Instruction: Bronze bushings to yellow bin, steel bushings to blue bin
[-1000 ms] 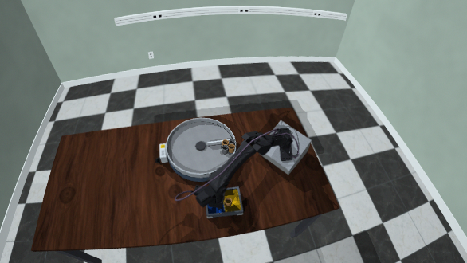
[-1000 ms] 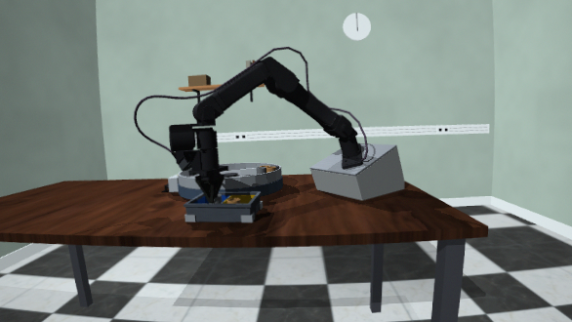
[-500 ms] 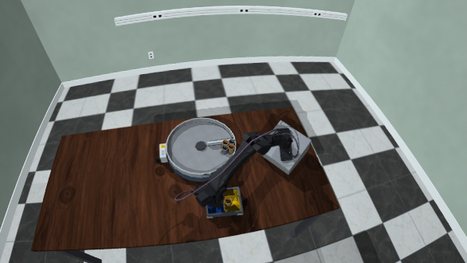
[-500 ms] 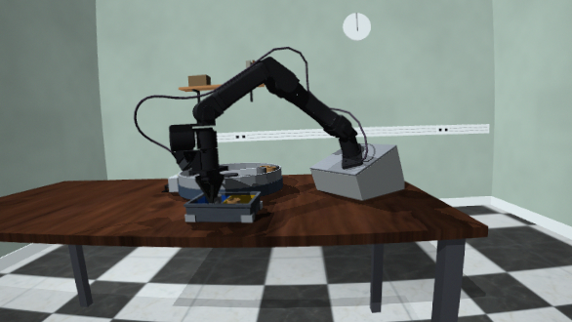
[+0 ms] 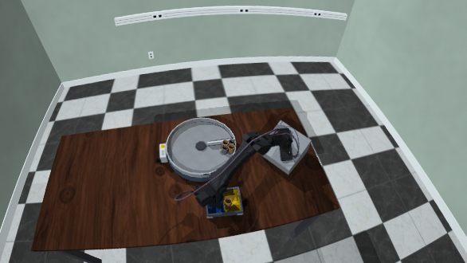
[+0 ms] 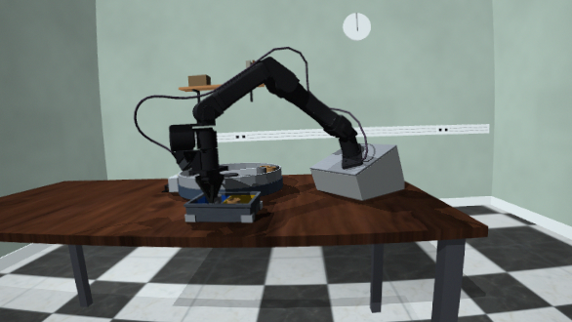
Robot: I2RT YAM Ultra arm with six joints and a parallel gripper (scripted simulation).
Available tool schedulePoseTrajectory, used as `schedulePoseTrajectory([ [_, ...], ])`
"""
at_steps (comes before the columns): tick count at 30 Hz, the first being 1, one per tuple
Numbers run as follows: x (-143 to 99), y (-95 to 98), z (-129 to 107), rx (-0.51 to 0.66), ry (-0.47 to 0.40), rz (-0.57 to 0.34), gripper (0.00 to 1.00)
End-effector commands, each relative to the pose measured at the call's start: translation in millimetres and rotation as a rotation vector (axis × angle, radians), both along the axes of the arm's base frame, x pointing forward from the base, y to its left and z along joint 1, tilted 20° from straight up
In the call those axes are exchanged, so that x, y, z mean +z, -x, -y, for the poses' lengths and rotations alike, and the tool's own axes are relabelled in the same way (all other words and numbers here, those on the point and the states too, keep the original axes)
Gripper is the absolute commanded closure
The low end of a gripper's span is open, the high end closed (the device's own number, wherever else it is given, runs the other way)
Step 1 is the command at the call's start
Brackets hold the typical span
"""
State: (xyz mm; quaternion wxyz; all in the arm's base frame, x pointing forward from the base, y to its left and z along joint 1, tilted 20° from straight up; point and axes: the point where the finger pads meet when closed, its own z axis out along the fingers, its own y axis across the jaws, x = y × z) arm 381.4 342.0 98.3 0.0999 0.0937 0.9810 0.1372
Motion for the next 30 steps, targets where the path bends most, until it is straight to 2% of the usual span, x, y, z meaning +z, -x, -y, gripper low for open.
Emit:
schedulePoseTrajectory([
  [1, 16.0, -2.3, -3.1, -0.004, -0.023, 0.040, 1.00],
  [4, 9.2, 0.4, -0.7, -0.004, -0.013, 0.029, 1.00],
  [7, 18.3, -4.5, -5.0, -0.004, -0.033, 0.052, 1.00],
  [30, 17.4, -3.2, -3.8, -0.004, -0.028, 0.046, 1.00],
])
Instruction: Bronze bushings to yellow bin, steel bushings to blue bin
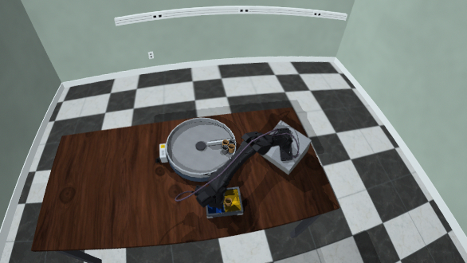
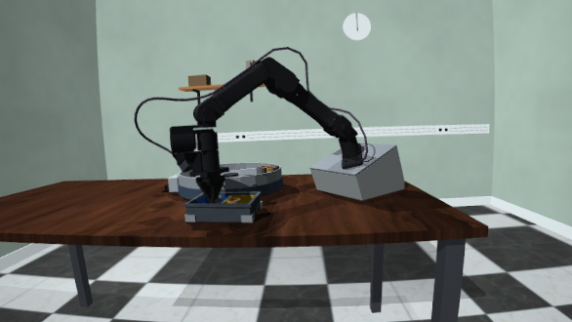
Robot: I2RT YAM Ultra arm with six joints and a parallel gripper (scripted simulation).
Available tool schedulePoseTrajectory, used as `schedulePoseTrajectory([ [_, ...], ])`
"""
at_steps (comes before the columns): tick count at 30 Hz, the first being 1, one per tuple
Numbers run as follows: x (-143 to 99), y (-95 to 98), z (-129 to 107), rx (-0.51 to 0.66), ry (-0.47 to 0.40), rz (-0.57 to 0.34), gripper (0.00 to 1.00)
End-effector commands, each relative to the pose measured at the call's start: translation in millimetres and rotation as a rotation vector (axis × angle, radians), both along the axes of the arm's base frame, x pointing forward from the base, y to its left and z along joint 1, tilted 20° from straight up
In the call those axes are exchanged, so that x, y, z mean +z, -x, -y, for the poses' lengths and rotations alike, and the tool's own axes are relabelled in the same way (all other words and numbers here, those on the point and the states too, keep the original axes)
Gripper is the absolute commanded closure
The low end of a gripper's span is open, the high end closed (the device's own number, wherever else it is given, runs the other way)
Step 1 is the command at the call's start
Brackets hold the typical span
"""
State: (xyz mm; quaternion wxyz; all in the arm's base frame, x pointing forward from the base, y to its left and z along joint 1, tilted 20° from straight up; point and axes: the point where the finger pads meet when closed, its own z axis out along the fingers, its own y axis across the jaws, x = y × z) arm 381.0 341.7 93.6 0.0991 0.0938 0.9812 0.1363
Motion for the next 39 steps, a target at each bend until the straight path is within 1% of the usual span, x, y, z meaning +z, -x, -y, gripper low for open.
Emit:
schedulePoseTrajectory([
  [1, 22.0, -3.6, -4.2, -0.004, -0.029, 0.048, 1.00],
  [22, 21.4, -4.8, -5.5, -0.004, -0.033, 0.052, 1.00],
  [28, 6.1, -4.3, -5.7, -0.003, -0.015, 0.031, 1.00],
  [33, 13.7, -4.4, -6.2, -0.003, -0.026, 0.044, 1.00],
  [39, 10.5, -3.6, -5.6, -0.003, -0.020, 0.037, 1.00],
])
